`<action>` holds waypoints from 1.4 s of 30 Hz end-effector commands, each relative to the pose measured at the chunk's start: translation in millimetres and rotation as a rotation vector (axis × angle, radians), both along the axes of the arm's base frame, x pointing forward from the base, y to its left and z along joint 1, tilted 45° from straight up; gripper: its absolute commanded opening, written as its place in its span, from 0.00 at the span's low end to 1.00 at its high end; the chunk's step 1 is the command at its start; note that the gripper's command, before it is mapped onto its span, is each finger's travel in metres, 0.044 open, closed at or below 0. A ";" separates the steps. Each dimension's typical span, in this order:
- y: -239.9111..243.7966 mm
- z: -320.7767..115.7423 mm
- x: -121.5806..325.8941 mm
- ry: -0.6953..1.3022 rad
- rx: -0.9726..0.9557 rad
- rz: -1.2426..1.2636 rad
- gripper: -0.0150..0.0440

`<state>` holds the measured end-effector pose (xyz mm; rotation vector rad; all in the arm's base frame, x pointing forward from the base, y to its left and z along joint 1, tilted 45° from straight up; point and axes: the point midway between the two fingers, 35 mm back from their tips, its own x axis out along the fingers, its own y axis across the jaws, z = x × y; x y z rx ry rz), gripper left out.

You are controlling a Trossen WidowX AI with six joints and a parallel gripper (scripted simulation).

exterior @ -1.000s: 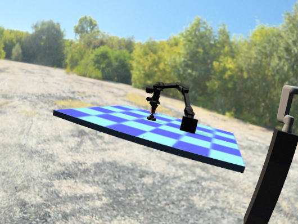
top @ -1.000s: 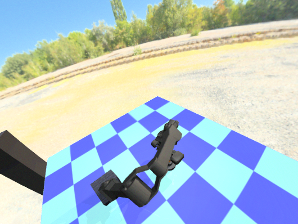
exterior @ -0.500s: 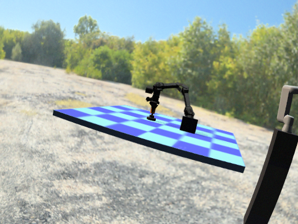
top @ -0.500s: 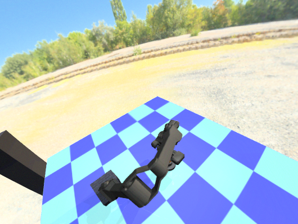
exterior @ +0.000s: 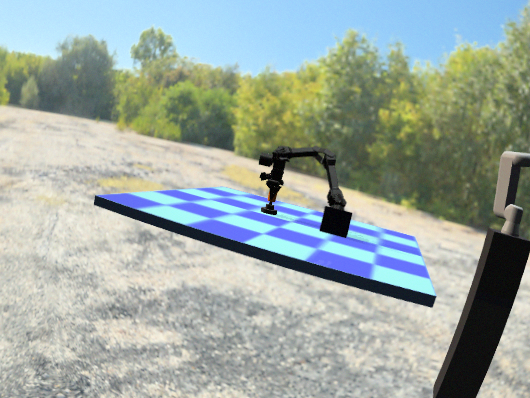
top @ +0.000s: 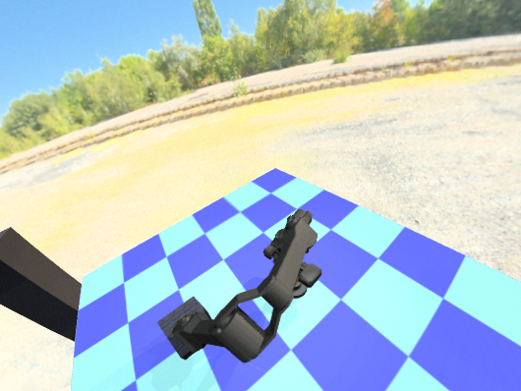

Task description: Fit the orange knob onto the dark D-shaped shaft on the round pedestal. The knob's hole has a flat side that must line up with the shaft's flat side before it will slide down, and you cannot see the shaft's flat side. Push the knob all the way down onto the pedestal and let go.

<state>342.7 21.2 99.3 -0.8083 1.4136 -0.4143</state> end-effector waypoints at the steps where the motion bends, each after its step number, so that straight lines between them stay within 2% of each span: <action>1: 1.5 3.2 -2.1 -0.002 0.003 0.000 0.25; 10: 1.5 4.4 -1.3 0.141 -0.028 0.146 0.25; 42: 1.3 1.8 -1.8 0.143 -0.028 0.147 0.25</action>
